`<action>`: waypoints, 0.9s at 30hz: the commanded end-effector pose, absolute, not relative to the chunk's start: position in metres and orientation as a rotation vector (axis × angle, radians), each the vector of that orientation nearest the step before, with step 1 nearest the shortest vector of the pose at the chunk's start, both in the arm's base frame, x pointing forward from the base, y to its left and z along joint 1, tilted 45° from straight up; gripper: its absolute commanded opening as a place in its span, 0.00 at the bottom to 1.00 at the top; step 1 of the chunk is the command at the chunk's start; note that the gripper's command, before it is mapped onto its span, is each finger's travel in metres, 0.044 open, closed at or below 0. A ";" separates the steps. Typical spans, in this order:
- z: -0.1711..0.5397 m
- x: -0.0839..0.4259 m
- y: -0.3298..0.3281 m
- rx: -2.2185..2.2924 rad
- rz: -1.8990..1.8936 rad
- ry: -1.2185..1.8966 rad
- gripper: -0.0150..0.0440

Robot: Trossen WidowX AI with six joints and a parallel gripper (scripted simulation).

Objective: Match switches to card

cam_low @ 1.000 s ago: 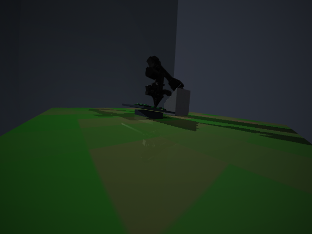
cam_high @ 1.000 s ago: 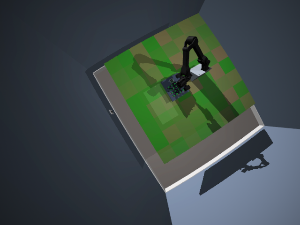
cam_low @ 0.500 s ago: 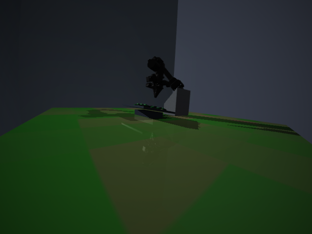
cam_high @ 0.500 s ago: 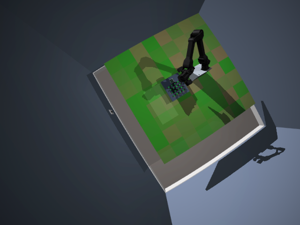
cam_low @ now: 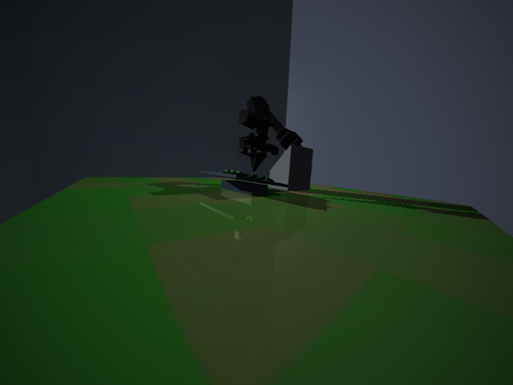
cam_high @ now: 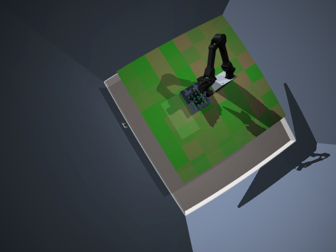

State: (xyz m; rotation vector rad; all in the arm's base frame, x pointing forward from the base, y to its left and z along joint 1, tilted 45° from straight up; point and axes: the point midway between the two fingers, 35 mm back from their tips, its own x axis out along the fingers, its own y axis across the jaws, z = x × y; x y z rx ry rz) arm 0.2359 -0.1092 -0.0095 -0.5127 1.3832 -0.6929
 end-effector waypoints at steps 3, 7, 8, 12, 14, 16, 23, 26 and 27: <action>-0.014 0.234 -0.114 -0.523 -0.694 1.390 0.25; -0.019 0.234 -0.119 -0.523 -0.694 1.390 0.25; -0.020 0.234 -0.120 -0.523 -0.694 1.390 0.25; -0.022 0.234 -0.122 -0.523 -0.694 1.390 0.25; -0.022 0.234 -0.122 -0.523 -0.694 1.390 0.25; -0.022 0.234 -0.122 -0.523 -0.694 1.390 0.25; -0.022 0.234 -0.122 -0.523 -0.694 1.390 0.25; -0.022 0.234 -0.122 -0.523 -0.694 1.390 0.25; -0.022 0.234 -0.122 -0.523 -0.694 1.390 0.25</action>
